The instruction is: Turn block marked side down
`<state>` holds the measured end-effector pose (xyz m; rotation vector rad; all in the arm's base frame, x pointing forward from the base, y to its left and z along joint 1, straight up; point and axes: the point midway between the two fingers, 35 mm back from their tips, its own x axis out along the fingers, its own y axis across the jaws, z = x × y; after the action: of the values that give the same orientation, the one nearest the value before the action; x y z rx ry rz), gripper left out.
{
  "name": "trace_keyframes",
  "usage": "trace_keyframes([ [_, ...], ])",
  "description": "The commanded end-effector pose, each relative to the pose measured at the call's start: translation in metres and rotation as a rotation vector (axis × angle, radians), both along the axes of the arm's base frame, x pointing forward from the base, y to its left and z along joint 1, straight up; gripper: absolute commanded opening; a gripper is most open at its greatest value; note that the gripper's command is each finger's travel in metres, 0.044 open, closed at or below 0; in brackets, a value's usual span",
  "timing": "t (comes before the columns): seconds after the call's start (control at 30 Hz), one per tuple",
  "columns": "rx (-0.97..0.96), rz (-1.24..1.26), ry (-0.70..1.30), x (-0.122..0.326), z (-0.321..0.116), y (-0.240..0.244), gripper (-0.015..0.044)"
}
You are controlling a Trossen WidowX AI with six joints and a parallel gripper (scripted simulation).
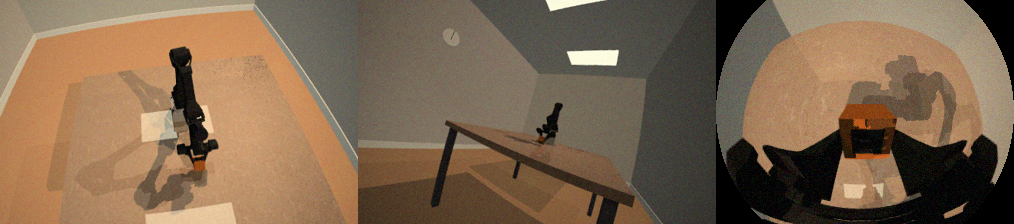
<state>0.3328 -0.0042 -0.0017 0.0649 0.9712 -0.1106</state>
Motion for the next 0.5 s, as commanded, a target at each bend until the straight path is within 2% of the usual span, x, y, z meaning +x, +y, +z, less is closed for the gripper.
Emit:
trace_keyframes([
  [0.0, -0.01, -0.002, -0.033, 0.002, -0.009, -0.001, 0.0],
  [0.47, -0.035, 0.001, -0.213, 0.007, -0.029, 0.0, 0.0],
])
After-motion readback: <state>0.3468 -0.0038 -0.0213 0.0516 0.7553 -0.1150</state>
